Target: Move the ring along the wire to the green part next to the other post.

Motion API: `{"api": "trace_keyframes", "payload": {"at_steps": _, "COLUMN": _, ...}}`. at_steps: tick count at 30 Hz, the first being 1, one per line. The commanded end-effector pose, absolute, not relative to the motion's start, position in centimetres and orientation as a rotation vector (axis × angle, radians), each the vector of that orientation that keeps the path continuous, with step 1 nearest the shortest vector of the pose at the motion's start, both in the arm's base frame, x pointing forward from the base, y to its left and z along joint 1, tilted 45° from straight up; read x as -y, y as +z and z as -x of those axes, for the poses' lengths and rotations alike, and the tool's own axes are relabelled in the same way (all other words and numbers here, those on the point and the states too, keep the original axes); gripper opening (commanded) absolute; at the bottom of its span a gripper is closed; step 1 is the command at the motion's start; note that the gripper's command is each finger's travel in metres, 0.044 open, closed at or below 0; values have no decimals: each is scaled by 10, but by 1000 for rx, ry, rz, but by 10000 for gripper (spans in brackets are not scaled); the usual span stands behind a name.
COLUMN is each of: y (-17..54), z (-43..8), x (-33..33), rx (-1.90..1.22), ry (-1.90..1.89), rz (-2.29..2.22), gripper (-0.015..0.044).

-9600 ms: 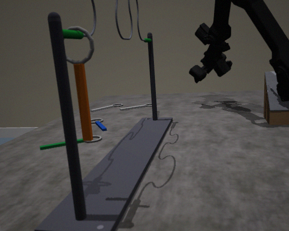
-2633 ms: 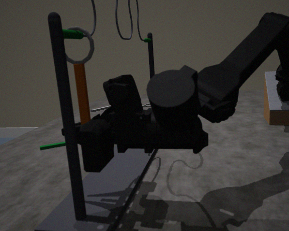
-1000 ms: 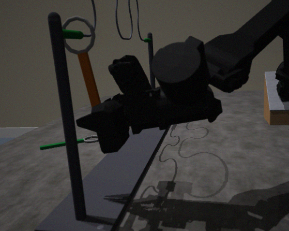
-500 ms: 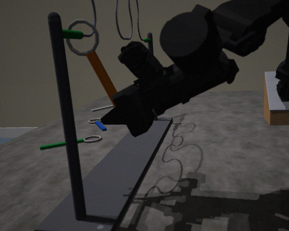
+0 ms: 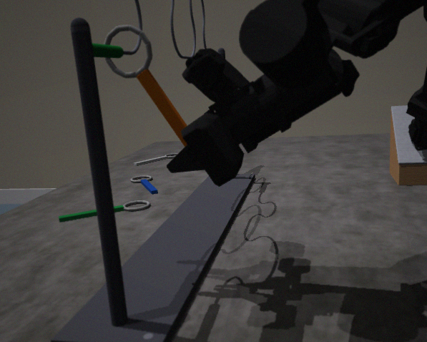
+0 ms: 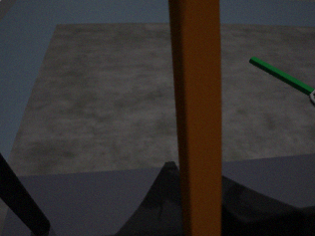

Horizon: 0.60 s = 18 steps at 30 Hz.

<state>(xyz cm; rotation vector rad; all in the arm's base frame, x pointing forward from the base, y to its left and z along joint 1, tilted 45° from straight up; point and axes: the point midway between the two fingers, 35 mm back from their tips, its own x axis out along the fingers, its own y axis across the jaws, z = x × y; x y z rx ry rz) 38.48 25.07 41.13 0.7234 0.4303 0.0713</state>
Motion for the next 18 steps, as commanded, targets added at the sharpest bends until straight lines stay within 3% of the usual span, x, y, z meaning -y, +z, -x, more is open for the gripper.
{"api": "trace_keyframes", "payload": {"at_steps": 1, "y": 403, "z": -384, "x": -243, "rx": -440, "ry": 55, "rz": -678, "gripper": -150}}
{"api": "trace_keyframes", "payload": {"at_steps": 18, "y": 376, "z": -380, "x": -198, "rx": -469, "ry": -39, "rz": -369, "gripper": -150}}
